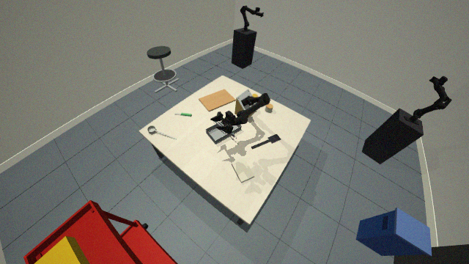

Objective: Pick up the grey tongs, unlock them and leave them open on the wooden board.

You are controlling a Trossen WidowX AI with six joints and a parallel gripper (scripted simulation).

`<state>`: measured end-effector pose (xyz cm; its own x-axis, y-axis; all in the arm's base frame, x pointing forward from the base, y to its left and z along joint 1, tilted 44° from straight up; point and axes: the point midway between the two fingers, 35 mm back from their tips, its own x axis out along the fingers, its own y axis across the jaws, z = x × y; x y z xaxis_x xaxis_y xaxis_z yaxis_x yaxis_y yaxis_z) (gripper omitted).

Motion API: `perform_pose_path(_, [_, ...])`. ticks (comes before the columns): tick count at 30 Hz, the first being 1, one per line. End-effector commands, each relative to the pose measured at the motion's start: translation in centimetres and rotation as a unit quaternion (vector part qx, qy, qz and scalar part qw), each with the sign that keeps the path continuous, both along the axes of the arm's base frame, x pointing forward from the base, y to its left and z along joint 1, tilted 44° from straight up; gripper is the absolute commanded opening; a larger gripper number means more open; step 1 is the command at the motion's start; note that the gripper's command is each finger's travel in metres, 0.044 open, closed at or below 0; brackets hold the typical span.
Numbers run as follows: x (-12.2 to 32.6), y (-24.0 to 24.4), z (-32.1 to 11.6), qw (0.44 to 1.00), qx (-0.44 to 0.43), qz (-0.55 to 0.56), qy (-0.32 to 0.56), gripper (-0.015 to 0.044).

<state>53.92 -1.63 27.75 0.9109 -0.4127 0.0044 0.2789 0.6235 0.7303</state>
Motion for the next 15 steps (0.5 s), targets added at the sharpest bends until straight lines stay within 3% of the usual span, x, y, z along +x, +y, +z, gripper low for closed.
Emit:
perform_pose_path(1, [0.5, -0.2, -7.9, 0.951, -0.200, 0.102, 0.214, 0.0440])
perform_pose_path(15, [-2.7, 0.8, -18.7, 0.751, -0.407, 0.331, 0.401, 0.0440])
